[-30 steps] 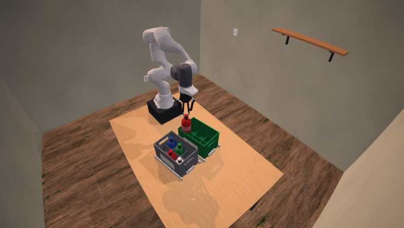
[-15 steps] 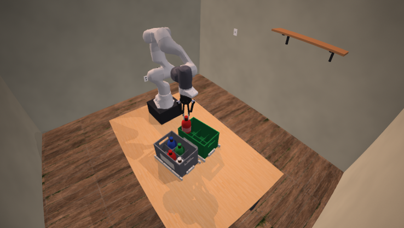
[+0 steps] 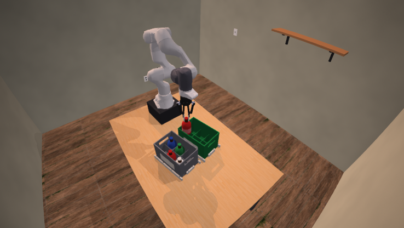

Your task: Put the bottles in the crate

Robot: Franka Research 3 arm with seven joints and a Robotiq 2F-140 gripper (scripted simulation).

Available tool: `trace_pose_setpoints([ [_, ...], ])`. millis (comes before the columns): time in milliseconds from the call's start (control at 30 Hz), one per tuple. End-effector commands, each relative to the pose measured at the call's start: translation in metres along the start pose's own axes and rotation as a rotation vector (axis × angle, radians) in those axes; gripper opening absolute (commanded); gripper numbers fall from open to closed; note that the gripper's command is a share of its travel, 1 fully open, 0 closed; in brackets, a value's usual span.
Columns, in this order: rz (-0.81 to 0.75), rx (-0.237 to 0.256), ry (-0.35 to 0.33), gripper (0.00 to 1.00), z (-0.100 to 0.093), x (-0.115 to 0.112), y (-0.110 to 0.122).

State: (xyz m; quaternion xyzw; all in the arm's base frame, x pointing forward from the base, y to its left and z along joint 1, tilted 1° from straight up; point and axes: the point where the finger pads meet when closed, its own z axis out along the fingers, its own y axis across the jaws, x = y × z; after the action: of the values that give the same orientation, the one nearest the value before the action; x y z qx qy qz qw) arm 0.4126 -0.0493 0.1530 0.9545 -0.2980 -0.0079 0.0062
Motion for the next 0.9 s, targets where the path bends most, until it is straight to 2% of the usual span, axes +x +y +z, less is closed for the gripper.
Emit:
trace_pose_setpoints([
  [0,0.007,0.009,0.017,0.0,0.0,0.006,-0.002],
  [867,0.007,0.009,0.017,0.0,0.022,0.007,-0.001],
])
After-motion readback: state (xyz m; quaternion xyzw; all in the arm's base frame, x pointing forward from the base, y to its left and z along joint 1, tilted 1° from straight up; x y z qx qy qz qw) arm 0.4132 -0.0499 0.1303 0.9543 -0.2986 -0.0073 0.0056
